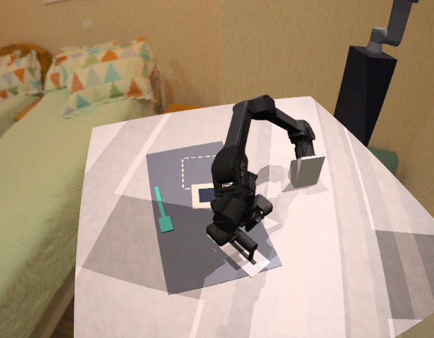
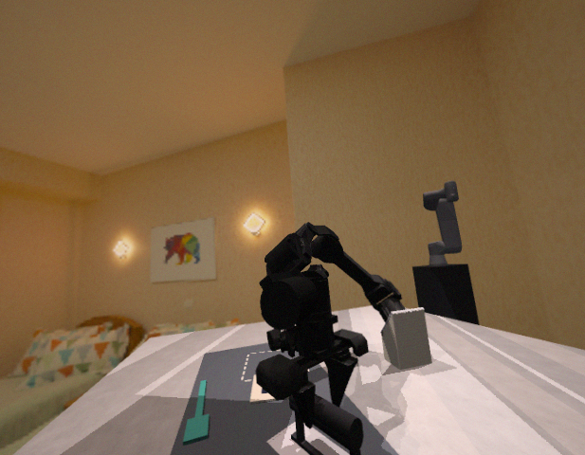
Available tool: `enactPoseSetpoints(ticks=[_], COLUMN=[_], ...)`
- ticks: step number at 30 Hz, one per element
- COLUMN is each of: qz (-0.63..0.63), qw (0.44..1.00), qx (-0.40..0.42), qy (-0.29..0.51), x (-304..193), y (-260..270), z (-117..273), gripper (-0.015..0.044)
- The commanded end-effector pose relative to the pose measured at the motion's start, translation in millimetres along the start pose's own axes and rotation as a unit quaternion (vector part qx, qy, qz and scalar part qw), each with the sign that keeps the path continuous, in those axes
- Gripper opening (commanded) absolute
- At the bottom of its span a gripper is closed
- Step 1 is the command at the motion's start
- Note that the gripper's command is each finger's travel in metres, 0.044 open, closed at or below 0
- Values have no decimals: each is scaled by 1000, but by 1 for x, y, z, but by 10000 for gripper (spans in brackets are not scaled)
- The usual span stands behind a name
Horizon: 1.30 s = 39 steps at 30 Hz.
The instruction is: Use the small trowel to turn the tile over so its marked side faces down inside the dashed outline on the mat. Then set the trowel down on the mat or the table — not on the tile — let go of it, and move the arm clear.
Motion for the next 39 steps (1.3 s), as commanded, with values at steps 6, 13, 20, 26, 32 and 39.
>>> enactPoseSetpoints(ticks=[6, 13, 20, 26, 32, 39], qz=[-2, 0, -2, 29, 42, 54], qw=[1000, 1000, 999, 998, 995, 985], qx=[5, 9, -15, 10, 46, 127], qy=[2, 3, 32, 59, 76, 99], x=[-1, -1, 16, -4, -13, -18], y=[-3, -2, 2, -5, -6, -7], z=[43, 54, 38, 30, 21, 6], gripper=[270, 300, 300, 300, 300, 300])
Point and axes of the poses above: the point midway between the two fingers, 35 mm back from their tips, its own z axis back along the fingers, its own y axis across the jaws, x = y × z, the point moved 2 cm from there along z, back along the fingers, and after that the axes turned 12 degrees about -z, right-handed, at the moved point
